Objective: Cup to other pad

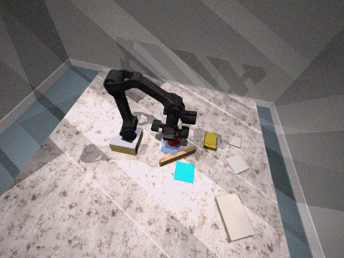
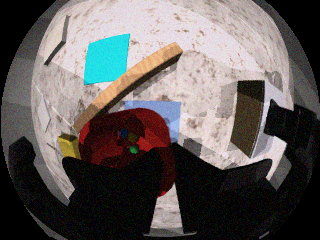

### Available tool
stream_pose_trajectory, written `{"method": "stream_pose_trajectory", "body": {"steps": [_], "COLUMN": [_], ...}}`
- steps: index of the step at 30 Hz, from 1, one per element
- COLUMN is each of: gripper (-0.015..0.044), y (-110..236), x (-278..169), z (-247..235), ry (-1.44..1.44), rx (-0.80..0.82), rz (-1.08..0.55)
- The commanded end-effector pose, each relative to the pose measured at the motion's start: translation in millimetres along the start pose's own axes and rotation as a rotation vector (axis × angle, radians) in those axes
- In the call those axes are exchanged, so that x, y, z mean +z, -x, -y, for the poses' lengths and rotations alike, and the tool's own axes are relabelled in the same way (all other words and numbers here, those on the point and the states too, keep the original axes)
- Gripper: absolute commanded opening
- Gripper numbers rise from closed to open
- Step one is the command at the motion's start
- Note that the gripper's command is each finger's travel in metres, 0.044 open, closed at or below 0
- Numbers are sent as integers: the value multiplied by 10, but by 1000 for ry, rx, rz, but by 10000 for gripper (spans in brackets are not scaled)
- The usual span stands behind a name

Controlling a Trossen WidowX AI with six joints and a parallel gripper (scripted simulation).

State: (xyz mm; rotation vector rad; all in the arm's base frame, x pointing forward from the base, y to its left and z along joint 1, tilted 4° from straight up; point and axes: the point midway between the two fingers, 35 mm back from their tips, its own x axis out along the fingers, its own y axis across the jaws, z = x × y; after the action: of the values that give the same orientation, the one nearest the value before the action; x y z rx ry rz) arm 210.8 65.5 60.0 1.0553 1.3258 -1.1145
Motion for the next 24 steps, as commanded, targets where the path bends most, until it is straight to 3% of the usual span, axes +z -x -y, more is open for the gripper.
{"method": "stream_pose_trajectory", "body": {"steps": [1, 24], "gripper": [0, 0], "y": [15, 32], "x": [58, 464], "z": [-69, -367], "ry": [7, 8], "rx": [9, 12], "rz": [3, 6]}}
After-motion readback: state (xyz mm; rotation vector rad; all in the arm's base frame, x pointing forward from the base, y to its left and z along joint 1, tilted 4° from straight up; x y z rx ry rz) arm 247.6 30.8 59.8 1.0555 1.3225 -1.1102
